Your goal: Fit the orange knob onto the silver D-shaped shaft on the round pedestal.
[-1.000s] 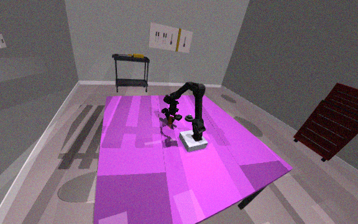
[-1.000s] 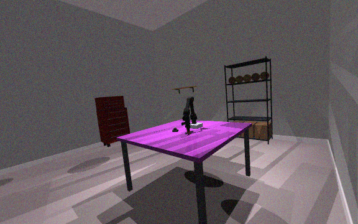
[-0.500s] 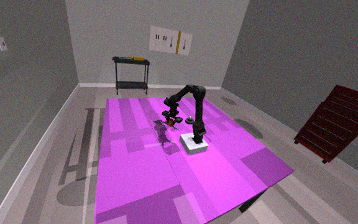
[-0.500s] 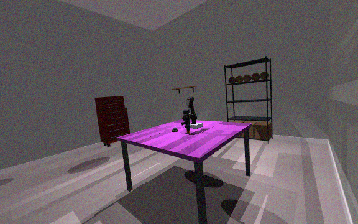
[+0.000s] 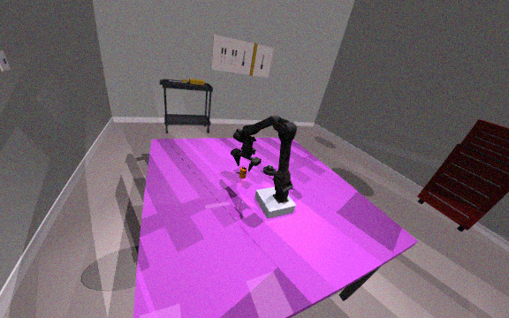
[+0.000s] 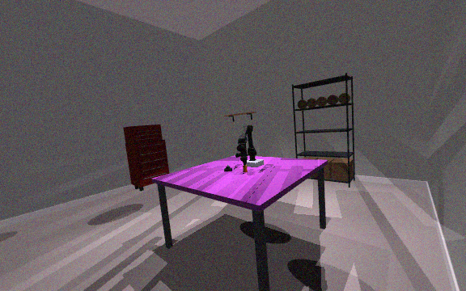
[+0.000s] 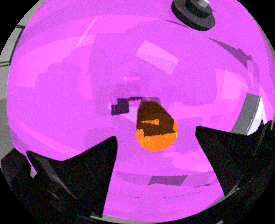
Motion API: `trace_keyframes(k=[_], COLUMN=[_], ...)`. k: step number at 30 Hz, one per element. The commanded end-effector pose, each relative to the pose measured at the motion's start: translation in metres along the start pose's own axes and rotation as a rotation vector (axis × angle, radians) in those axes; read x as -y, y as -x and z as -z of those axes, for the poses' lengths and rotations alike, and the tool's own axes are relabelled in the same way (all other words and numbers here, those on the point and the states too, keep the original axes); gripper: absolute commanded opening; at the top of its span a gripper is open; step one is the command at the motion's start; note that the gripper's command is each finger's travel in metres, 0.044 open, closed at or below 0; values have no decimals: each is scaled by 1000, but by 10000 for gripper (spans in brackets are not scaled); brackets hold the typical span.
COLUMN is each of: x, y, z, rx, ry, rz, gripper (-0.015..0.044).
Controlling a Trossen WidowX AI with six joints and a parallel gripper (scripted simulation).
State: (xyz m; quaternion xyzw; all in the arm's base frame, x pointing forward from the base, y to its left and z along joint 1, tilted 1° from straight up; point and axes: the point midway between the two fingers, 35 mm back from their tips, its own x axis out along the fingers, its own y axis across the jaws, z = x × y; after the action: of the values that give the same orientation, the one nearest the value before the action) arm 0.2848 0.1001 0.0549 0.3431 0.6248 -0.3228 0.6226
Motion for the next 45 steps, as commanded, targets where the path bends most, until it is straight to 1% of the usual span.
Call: trace_keyframes(k=[1, 6, 9, 45], x=[1, 1, 1, -1], y=[28, 27, 14, -41], z=[0, -1, -1, -2], rx=[9, 9, 9, 9], ry=[0, 0, 0, 0], rz=[-17, -17, -17, -17], gripper=[440, 440, 440, 440])
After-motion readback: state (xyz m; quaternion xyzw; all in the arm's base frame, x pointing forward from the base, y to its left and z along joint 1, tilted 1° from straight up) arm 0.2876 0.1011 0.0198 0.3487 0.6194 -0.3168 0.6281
